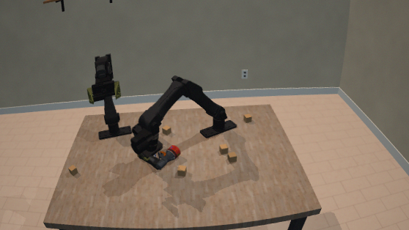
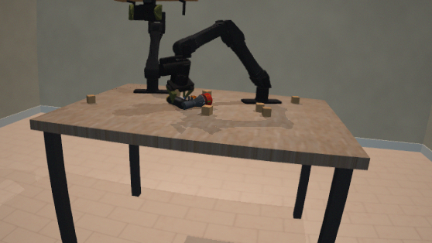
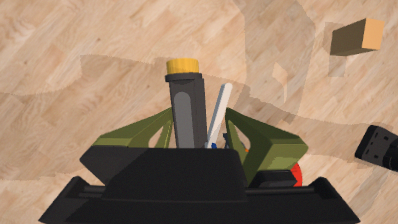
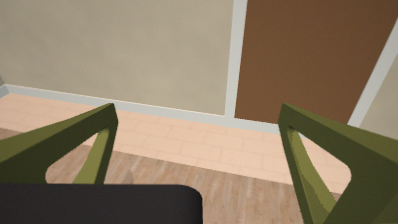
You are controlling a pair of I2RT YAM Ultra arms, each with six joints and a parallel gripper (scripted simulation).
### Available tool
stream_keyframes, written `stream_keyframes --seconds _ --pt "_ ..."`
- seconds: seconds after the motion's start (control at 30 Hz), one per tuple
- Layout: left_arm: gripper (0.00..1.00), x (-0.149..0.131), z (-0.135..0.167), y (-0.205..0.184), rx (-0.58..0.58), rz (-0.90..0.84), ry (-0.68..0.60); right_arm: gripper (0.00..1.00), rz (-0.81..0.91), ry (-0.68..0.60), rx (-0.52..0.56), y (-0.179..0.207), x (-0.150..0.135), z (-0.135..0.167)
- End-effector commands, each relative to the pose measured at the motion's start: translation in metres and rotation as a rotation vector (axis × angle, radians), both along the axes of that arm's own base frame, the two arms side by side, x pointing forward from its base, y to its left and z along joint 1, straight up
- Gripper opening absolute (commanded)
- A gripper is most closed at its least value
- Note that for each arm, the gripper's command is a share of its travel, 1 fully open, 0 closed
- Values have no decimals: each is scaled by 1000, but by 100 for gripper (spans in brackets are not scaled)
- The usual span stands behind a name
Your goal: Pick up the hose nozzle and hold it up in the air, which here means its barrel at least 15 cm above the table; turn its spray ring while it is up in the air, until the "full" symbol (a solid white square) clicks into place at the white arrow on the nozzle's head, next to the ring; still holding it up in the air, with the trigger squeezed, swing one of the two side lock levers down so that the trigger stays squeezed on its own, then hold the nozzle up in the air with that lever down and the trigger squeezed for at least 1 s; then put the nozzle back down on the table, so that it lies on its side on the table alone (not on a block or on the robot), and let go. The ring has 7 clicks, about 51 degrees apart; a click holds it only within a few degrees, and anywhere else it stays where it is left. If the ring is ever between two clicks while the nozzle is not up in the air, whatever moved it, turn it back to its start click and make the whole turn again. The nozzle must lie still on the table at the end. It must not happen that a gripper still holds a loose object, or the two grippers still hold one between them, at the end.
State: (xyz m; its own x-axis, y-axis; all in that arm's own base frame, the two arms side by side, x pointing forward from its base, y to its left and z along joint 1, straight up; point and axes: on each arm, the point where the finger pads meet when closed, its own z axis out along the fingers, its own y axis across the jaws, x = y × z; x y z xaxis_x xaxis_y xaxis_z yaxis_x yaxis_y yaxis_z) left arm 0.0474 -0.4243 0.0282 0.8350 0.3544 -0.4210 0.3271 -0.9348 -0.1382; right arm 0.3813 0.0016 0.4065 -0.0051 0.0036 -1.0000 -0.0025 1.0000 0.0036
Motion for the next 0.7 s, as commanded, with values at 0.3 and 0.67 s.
stream_keyframes --seconds 0.3,0.67 --pt "63 12 34 6 27 -4 28 100 -11 -22 -5 -3 -2 12" --pt "63 27 59 -2 -15 3 12 100 -11 -22 -5 -3 -2 12"
